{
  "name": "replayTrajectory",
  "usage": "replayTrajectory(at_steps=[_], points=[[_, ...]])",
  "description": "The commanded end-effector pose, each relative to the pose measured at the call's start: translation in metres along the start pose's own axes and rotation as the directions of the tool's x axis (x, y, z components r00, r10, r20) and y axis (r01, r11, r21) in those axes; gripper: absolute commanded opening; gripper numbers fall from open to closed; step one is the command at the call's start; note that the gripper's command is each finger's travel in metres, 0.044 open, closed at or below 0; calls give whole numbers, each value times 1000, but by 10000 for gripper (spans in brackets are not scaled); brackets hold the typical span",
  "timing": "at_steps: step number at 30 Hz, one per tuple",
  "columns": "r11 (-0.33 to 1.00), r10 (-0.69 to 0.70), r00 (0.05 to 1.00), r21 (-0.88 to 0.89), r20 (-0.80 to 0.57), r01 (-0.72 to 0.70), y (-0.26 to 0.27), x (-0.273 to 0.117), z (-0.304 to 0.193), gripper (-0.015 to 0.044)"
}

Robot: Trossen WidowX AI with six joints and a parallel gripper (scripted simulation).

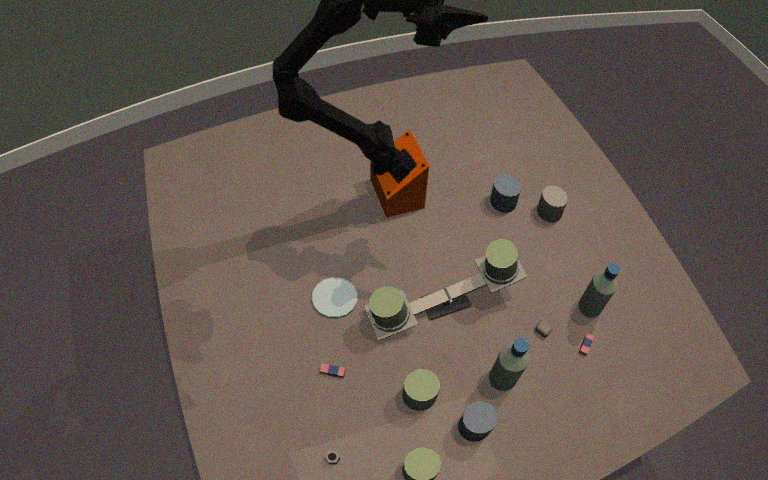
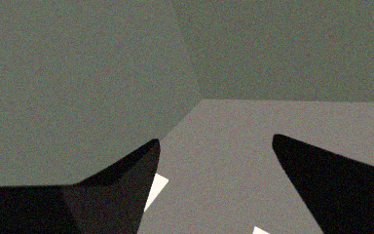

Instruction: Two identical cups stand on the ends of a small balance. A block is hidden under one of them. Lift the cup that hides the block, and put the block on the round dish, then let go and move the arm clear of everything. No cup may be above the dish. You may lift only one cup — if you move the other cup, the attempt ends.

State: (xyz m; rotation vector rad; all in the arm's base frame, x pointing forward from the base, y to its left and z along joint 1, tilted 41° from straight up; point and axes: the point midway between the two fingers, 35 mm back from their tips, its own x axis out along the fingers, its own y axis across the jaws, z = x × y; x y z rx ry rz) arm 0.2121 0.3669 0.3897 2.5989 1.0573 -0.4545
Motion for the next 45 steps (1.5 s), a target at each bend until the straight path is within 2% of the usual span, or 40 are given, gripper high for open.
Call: replayTrajectory(at_steps=[1, 2, 11, 21, 33, 45], points=[[1000, 1, 1000, 5, 2, -1, 0, 0, 1, 426], [1000, 5, 1000, 21, 7, -5, 1, 1, 2, 440], [950, 75, 993, 296, 96, -100, 15, 10, 36, 440], [791, 155, 969, 564, 193, -239, 31, 17, 74, 440], [478, 251, 920, 787, 302, -389, 51, 19, 120, 440], [88, 348, 849, 888, 398, -452, 72, 15, 166, 440]])
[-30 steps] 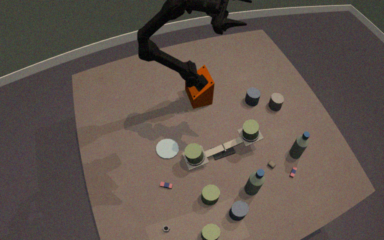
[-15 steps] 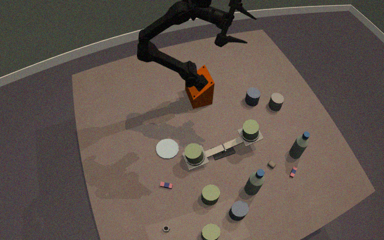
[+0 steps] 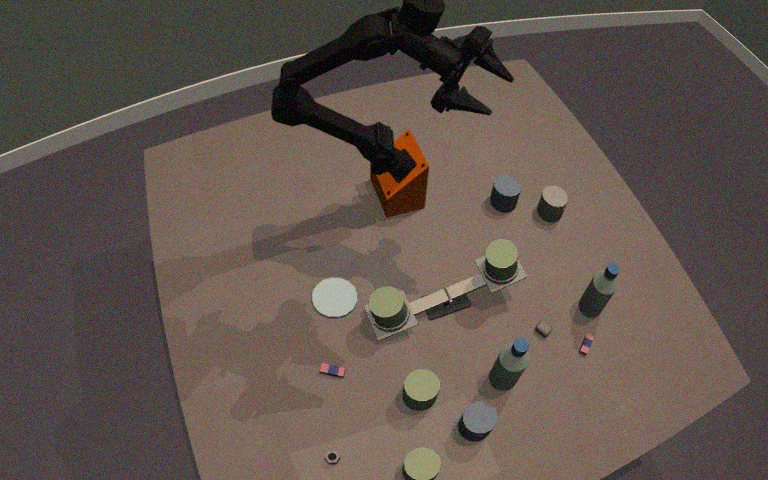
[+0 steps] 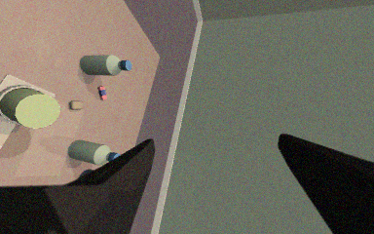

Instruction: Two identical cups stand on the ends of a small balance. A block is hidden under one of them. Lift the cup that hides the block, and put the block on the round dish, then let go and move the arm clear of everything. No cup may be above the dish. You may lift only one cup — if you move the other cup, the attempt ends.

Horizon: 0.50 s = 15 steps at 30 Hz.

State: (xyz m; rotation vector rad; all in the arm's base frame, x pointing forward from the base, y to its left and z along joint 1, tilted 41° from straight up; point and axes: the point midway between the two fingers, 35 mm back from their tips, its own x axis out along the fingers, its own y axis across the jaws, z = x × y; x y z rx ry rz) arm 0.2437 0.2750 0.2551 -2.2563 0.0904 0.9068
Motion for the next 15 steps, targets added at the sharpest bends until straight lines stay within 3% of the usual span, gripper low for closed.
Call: replayTrajectory(at_steps=[1, 15], points=[[987, 53, 998, 154, -32, -48, 19, 7, -3, 440], [815, 201, 972, 571, -122, -97, 75, 23, -11, 440]])
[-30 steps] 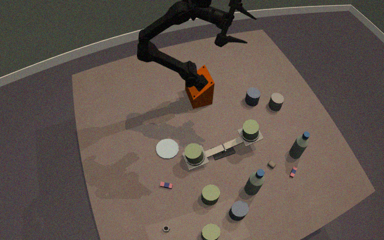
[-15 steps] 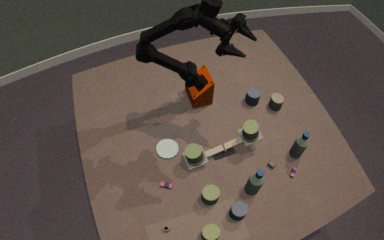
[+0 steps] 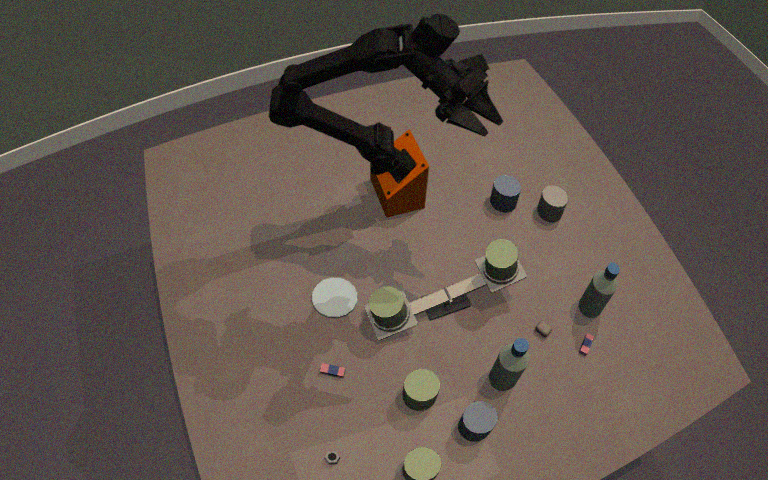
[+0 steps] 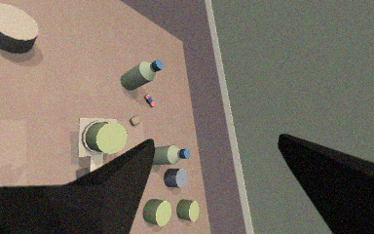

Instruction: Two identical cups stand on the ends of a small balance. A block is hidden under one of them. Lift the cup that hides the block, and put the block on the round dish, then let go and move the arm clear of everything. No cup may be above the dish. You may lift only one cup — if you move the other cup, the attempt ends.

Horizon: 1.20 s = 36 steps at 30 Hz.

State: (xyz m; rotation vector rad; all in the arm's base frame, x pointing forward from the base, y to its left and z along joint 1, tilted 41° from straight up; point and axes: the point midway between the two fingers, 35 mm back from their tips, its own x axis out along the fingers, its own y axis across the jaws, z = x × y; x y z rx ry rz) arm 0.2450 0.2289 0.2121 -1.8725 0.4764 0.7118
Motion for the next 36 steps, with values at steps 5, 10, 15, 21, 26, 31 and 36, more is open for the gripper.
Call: replayTrajectory(at_steps=[5, 10, 15, 21, 26, 31, 36], points=[[960, 52, 994, 278, -98, -22, 28, 13, -20, 440], [904, 79, 985, 427, -152, -7, 44, 20, -32, 440], [828, 108, 973, 560, -204, 25, 62, 25, -44, 440], [712, 138, 954, 697, -267, 92, 83, 29, -58, 440], [596, 156, 934, 785, -320, 169, 99, 33, -70, 440], [470, 172, 912, 845, -372, 256, 114, 35, -82, 440], [336, 185, 887, 876, -423, 347, 129, 37, -95, 440]])
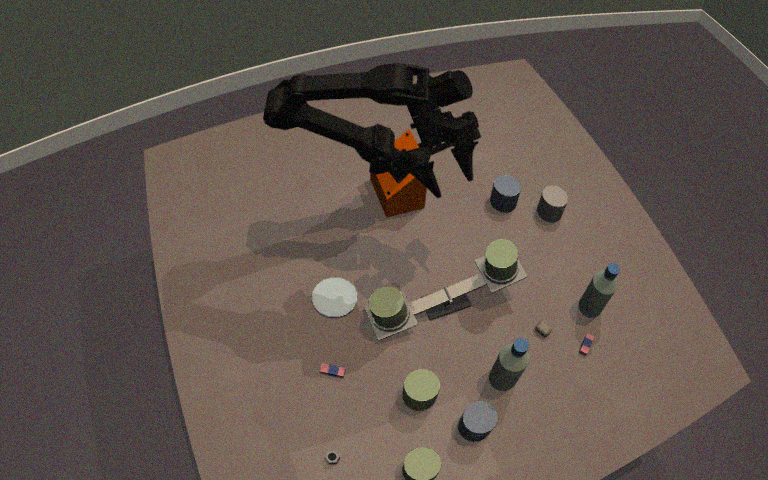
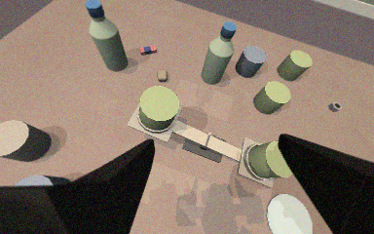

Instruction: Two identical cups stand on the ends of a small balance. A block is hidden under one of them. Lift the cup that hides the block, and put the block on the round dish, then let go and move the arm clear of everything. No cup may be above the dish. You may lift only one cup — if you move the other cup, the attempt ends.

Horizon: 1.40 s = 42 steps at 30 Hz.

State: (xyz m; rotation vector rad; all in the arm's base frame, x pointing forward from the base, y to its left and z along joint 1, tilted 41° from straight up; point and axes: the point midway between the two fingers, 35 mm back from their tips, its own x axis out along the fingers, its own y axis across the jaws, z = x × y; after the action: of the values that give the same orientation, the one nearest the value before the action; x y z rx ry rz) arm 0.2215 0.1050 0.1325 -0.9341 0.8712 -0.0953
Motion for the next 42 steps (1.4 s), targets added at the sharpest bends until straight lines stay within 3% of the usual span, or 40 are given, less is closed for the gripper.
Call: replayTrajectory(at_steps=[1, 9, 17, 29, 42], points=[[987, -44, 998, 150, -34, 49, -4, 8, -17, 440], [921, -109, 991, 366, -82, 132, -10, 19, -42, 440], [923, -110, 990, 361, -90, 135, -10, 20, -42, 440], [991, -83, 958, 78, -274, 108, -37, 45, -37, 440], [964, -28, 894, -250, -448, -95, -71, 78, -40, 440]])
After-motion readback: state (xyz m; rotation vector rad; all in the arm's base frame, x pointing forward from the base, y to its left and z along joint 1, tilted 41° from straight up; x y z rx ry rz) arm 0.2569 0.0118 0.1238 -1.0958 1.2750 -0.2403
